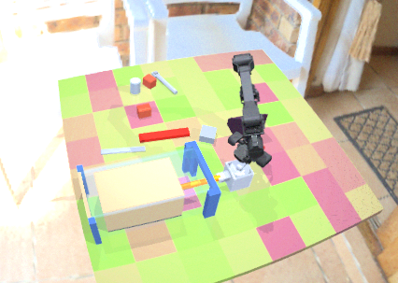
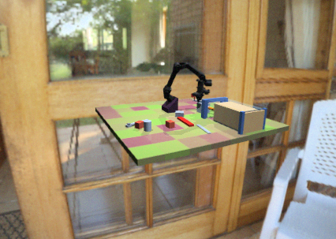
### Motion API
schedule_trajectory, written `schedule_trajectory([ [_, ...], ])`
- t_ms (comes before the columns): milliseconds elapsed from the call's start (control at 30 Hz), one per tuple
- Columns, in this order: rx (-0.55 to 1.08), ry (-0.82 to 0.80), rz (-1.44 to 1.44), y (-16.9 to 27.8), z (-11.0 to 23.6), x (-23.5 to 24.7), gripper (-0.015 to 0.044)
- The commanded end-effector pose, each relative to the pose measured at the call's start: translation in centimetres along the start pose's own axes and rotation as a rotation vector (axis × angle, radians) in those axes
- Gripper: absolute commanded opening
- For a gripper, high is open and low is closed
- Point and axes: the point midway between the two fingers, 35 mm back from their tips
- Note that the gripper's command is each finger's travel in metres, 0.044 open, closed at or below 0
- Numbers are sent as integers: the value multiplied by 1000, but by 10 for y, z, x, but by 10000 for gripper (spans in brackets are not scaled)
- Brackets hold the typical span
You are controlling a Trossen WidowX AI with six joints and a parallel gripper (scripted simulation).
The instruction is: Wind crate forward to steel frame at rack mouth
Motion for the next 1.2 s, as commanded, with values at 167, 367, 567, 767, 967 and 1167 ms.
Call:
schedule_trajectory([
  [167, 5, -3, -18, 0, -4, 2, 0],
  [367, 6, 0, 25, 0, -4, 0, 0],
  [567, 6, 0, 25, 0, -4, 0, 0],
  [767, 5, -3, -16, 0, -4, 2, 0],
  [967, 5, -3, -16, 0, -4, 2, 0],
  [1167, 5, -7, -59, 1, -4, 4, 0],
])
Point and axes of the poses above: the point midway between the two fingers, 35 mm back from their tips, its own z axis back along the fingers, its own x axis across the jaws, y = z × x, and after that the axes turned 8 degrees about -z, right-handed
